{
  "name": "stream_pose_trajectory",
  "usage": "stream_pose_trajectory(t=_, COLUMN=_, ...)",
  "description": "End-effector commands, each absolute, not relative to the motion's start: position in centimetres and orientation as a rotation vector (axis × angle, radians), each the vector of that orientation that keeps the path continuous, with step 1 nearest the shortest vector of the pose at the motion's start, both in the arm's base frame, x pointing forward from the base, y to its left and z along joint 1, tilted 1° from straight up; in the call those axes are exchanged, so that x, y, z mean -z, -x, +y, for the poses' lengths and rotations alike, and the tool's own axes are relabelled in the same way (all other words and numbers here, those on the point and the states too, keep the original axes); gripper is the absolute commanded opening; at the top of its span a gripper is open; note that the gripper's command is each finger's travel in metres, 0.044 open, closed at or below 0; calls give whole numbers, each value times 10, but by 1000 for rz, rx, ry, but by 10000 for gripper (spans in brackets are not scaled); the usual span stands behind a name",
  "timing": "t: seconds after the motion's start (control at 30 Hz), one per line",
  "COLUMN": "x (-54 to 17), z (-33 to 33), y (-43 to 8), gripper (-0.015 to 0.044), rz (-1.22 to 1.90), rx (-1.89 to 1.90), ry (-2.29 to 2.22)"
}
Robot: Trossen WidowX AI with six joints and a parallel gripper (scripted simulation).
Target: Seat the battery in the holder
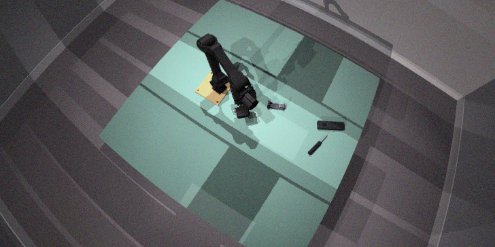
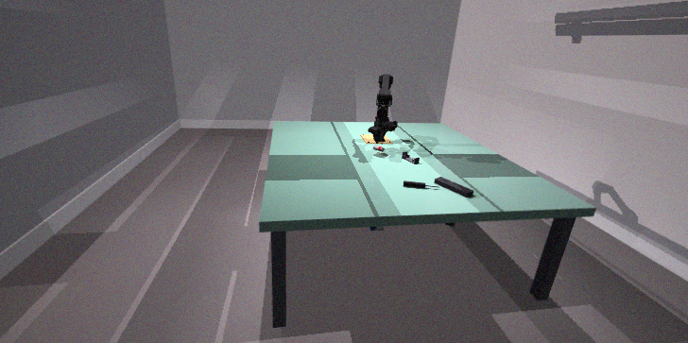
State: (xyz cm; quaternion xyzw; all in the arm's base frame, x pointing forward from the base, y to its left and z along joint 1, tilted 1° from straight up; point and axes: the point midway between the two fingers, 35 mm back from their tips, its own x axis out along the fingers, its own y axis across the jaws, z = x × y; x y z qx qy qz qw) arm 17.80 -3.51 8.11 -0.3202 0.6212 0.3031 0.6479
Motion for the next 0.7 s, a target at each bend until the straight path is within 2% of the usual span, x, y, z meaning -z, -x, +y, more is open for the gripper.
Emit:
stream_pose_trajectory(t=0.0, x=-73, z=-34, y=-177, gripper=238, rz=1414, rx=-700, ry=729)
stream_pose_trajectory(t=0.67, x=-40, z=-34, y=-177, gripper=238, rz=1414, rx=-700, ry=729)
